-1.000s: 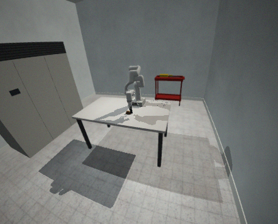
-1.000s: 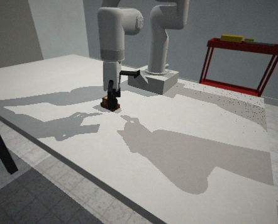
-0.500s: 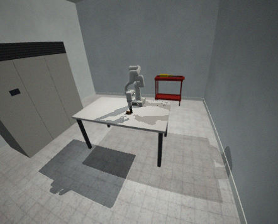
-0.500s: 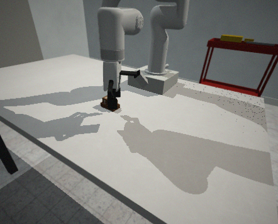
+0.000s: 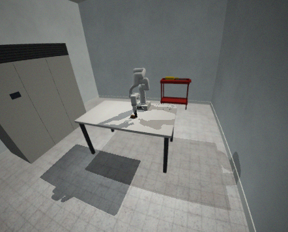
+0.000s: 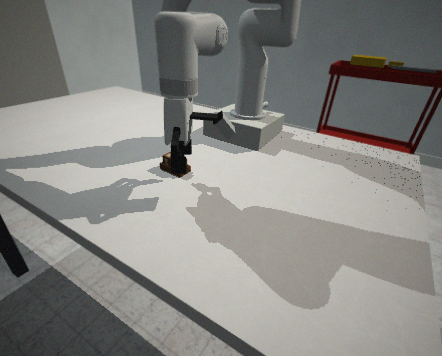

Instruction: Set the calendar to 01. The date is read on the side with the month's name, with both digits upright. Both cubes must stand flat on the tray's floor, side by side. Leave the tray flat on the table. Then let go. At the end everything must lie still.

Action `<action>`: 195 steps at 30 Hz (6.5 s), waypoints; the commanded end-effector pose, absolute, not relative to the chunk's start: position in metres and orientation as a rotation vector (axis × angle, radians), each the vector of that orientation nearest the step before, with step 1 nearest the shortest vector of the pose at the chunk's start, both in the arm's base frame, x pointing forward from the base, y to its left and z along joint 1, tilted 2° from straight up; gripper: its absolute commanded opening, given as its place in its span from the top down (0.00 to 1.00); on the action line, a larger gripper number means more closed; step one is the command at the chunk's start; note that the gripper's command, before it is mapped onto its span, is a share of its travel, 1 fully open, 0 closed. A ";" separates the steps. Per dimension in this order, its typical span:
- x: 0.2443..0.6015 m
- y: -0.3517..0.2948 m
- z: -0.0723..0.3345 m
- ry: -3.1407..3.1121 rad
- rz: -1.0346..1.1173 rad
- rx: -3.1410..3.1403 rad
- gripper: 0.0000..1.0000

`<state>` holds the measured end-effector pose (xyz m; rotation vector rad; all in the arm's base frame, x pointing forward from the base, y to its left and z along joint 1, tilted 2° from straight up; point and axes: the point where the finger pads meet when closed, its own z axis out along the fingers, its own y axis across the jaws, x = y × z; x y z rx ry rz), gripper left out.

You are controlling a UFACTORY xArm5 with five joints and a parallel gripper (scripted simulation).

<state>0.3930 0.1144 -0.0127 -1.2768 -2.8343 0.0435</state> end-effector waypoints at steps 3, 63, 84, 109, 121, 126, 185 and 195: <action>0.394 0.115 -0.012 -2.837 0.040 -1.278 0.00; 0.401 0.082 -0.011 -2.354 0.049 -2.043 0.00; 0.407 0.052 -0.011 -1.824 0.053 -2.535 0.00; 0.414 0.024 -0.011 -1.109 0.056 -2.927 0.00; 0.414 0.020 -0.010 -1.108 0.056 -2.927 0.00; 0.414 0.020 -0.010 -1.108 0.056 -2.927 0.00; 0.414 0.020 -0.010 -1.108 0.056 -2.927 0.00; 0.414 0.020 -0.010 -1.108 0.056 -2.927 0.00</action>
